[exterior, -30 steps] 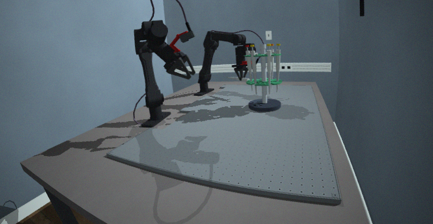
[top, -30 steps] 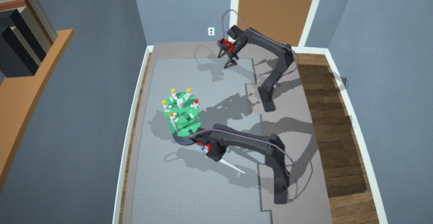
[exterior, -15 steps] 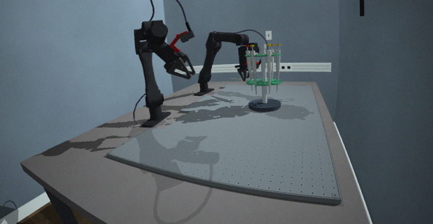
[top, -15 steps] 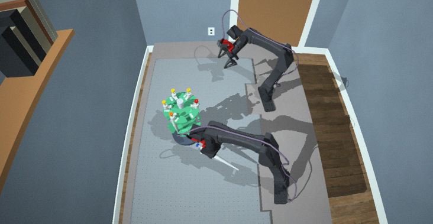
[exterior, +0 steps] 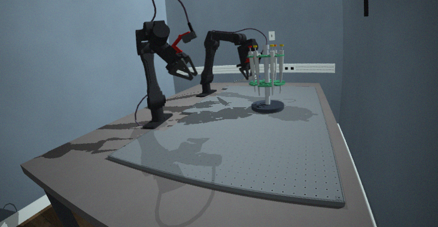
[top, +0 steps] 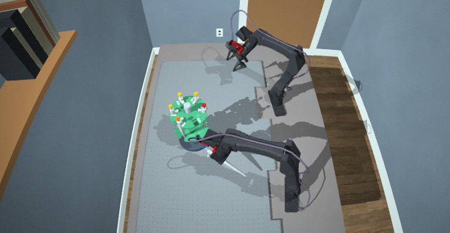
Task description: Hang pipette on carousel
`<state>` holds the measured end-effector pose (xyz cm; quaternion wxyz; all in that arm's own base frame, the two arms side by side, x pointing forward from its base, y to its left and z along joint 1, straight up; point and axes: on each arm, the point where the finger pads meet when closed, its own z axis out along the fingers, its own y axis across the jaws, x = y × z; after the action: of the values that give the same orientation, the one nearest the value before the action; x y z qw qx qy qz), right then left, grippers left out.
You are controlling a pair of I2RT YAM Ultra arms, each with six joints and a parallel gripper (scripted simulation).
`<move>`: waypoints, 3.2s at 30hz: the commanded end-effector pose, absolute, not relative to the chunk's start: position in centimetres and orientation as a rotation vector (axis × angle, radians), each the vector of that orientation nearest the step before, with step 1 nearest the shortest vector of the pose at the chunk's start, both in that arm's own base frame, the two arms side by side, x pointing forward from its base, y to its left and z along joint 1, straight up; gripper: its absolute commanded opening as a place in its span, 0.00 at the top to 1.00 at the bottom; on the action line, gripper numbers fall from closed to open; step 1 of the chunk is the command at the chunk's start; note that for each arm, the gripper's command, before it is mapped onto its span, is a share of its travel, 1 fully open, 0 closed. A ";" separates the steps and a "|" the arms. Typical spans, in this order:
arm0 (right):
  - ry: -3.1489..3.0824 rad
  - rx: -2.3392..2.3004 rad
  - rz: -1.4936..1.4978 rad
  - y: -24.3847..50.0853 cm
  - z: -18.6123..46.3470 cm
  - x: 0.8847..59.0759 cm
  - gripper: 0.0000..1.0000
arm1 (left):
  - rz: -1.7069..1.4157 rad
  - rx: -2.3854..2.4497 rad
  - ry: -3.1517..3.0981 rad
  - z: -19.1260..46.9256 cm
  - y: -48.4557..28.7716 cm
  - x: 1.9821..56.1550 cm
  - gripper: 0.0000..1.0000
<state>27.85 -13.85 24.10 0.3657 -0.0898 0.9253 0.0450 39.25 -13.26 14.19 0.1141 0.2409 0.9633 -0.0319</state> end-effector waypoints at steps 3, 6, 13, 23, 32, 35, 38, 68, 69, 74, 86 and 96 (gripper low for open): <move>2.339 -0.246 0.091 -14.2 25.3 28.3 0.00 | -0.169 0.629 2.570 17.6 -13.6 40.9 0.88; 2.339 -0.246 0.091 -14.2 25.3 28.3 0.00 | -0.182 0.615 2.531 17.8 -13.7 41.0 0.88; 2.339 -0.246 0.091 -14.2 25.3 28.3 0.00 | -0.183 0.623 2.521 18.1 -14.0 41.1 0.88; 2.339 -0.246 0.091 -14.2 25.3 28.3 0.00 | -0.237 0.565 2.318 19.6 -14.1 41.9 0.88; 2.339 -0.246 0.091 -14.2 25.3 28.3 0.00 | -0.249 0.559 2.247 21.1 -14.6 42.4 0.88; 2.339 -0.246 0.091 -14.2 25.3 28.3 0.00 | -0.249 0.558 2.246 21.2 -14.6 42.5 0.88; 2.339 -0.246 0.091 -14.2 25.3 28.3 0.00 | -0.248 0.561 2.245 21.1 -14.6 42.5 0.88; 2.339 -0.246 0.091 -14.2 25.3 28.3 0.00 | -0.302 0.502 1.990 23.3 -15.2 43.6 0.88; 2.339 -0.246 0.091 -14.2 25.3 28.3 0.00 | -0.302 0.502 1.990 23.3 -15.2 43.6 0.88; 2.339 -0.246 0.091 -14.2 25.3 28.3 0.00 | -0.335 0.455 1.845 23.3 -15.1 43.6 0.88; 2.339 -0.246 0.091 -14.2 25.3 28.3 0.00 | -0.349 0.438 1.747 24.9 -15.6 44.6 0.88; 2.339 -0.246 0.091 -14.2 25.3 28.3 0.00 | -0.347 0.441 1.745 25.0 -15.6 44.6 0.88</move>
<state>27.85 -13.85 24.10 0.3657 -0.0898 0.9253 0.0450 43.76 -15.55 21.84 0.5720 0.1933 0.7836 -0.1464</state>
